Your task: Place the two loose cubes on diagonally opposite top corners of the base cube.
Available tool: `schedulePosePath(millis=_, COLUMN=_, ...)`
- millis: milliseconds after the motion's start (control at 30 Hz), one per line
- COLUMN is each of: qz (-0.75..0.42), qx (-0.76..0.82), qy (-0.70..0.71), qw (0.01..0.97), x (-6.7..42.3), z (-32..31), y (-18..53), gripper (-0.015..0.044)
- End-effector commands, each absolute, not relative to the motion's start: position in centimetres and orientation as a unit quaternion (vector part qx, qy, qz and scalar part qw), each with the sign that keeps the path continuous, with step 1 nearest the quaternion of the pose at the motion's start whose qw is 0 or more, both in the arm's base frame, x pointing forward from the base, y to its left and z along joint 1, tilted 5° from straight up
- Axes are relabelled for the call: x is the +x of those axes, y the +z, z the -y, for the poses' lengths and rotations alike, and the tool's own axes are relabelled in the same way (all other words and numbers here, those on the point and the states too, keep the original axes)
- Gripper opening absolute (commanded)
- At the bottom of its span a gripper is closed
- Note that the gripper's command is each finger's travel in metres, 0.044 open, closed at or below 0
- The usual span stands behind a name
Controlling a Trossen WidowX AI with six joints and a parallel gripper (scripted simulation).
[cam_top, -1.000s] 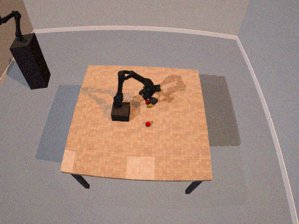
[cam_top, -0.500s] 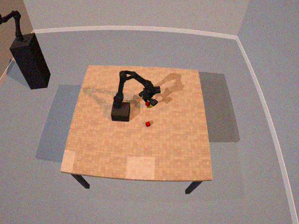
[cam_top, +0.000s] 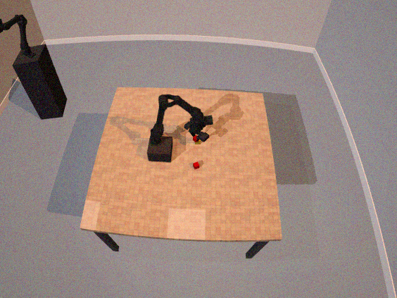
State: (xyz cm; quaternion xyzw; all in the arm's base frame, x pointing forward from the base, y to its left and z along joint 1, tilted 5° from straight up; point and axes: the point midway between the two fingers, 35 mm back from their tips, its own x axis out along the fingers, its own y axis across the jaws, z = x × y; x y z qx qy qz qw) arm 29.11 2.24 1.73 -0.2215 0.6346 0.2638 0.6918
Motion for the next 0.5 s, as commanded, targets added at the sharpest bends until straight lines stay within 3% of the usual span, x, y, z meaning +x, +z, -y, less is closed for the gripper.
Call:
schedulePosePath(millis=0, qz=-0.635, qx=-0.220, qy=0.262, qw=0.692, x=29.11, z=-2.23, y=1.67, gripper=0.0105)
schedulePosePath(millis=133, qz=-0.635, qx=-0.220, qy=0.262, qw=0.692, x=29.11, z=-2.23, y=1.67, gripper=0.0105)
schedulePosePath(millis=267, qz=-0.635, qx=-0.220, qy=0.262, qw=0.692, x=29.11, z=-2.23, y=1.67, gripper=0.0205)
schedulePosePath(millis=467, qz=-0.635, qx=-0.221, qy=0.263, qw=0.692, x=29.10, z=-2.22, y=1.86, gripper=0.0205)
